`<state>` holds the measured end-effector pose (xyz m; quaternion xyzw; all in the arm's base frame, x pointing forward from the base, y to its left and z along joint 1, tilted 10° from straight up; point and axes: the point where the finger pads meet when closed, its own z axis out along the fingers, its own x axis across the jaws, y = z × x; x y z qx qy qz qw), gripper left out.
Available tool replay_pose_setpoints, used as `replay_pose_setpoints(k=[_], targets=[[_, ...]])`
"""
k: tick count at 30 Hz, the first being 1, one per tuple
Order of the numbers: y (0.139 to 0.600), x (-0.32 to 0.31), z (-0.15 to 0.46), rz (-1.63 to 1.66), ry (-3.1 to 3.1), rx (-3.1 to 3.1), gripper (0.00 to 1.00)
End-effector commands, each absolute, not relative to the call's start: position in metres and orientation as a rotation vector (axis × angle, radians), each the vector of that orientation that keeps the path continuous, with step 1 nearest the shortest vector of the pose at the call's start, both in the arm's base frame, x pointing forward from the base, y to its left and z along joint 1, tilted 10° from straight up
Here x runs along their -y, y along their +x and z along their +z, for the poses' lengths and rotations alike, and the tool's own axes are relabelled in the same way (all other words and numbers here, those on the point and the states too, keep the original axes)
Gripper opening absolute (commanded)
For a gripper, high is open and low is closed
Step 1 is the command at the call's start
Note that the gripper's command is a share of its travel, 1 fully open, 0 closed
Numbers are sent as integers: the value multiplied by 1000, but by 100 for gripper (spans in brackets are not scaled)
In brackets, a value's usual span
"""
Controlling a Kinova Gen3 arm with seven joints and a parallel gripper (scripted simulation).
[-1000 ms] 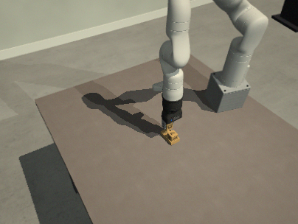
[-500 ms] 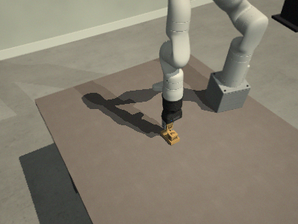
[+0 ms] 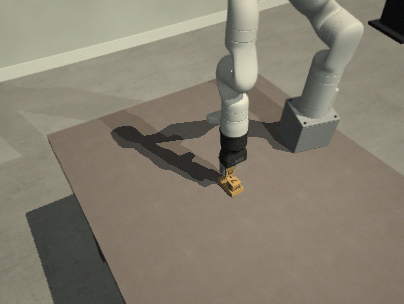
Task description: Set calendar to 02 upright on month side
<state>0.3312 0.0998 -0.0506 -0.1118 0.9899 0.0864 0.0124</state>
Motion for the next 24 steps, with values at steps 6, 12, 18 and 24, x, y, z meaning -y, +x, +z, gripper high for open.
replay_pose_setpoints(k=[6,12,18,24], targets=[[332,-100,-51,269,-332,-3086,60],[334,-101,-53,271,-331,-3081,60],[335,-102,-57,271,-331,-3079,60],[335,-103,-60,272,-331,-3079,60]])
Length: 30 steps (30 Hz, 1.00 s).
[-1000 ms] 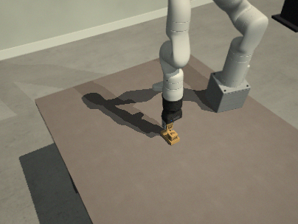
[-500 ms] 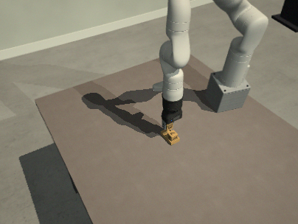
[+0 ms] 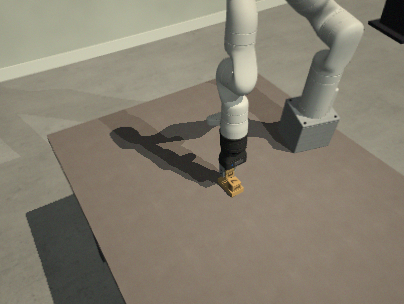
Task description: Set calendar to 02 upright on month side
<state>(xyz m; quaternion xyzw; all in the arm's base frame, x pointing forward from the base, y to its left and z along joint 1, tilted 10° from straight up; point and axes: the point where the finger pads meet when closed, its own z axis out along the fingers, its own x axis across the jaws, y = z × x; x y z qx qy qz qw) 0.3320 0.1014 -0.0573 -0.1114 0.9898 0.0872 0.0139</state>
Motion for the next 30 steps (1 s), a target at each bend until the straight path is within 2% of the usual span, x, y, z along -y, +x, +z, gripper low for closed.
replay_pose_setpoints(k=[1,30], targets=[[335,-103,-61,272,-332,-3079,60],[334,-105,-76,268,-333,-3082,60]])
